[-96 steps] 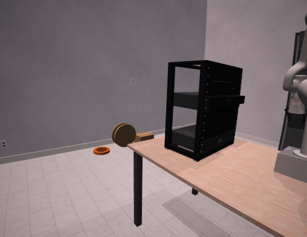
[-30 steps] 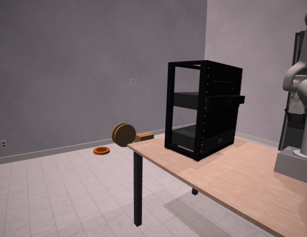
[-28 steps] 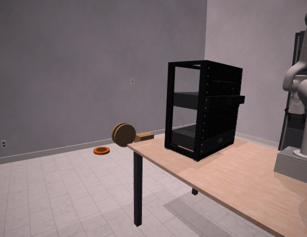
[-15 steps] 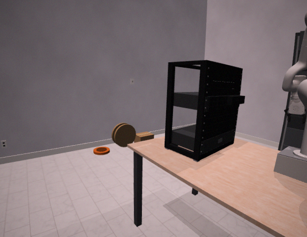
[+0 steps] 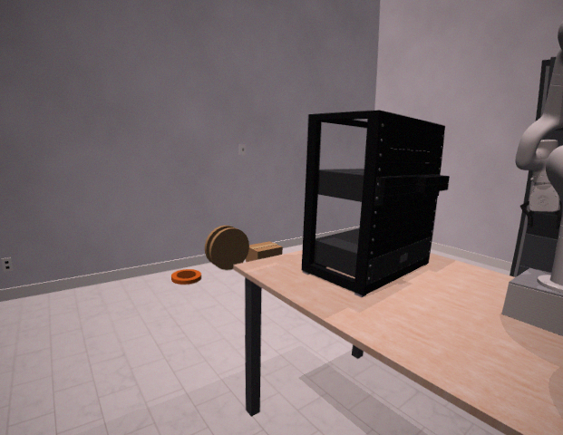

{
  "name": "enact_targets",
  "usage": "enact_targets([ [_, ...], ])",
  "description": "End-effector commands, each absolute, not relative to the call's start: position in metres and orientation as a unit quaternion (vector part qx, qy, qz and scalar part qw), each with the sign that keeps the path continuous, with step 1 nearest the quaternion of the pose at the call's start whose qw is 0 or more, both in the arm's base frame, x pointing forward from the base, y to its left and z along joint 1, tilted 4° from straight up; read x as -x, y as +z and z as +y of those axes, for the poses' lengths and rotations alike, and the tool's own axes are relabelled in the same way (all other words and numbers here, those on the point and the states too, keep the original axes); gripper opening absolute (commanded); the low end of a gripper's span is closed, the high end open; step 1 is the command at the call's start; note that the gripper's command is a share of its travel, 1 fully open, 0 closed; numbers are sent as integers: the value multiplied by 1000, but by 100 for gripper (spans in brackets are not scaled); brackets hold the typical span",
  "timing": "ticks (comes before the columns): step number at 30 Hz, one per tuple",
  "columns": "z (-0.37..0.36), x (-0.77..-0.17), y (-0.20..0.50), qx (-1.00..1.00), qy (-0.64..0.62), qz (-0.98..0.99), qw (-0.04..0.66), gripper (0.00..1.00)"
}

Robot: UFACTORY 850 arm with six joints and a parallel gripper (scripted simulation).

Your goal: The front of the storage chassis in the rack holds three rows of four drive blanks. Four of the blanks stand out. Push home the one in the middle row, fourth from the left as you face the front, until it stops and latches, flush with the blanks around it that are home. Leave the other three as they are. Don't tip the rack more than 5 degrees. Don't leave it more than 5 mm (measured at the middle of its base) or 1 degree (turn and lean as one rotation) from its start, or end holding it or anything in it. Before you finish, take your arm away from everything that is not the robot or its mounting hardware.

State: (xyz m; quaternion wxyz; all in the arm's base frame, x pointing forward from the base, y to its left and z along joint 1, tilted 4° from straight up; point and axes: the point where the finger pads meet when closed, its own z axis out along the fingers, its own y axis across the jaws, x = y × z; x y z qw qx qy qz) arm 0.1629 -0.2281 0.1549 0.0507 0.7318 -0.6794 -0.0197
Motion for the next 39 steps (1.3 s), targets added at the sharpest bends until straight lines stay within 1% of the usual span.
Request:
enact_targets([
  [1,-221,-158,153,-746,-37,-662,61,100],
  [8,-213,-151,150,-765,-61,-637,74,100],
  [21,-196,-125,146,-816,-131,-547,129,100],
  [23,-196,-125,146,-816,-131,-547,129,100],
  [39,-201,-94,156,-864,-206,-394,237,100],
])
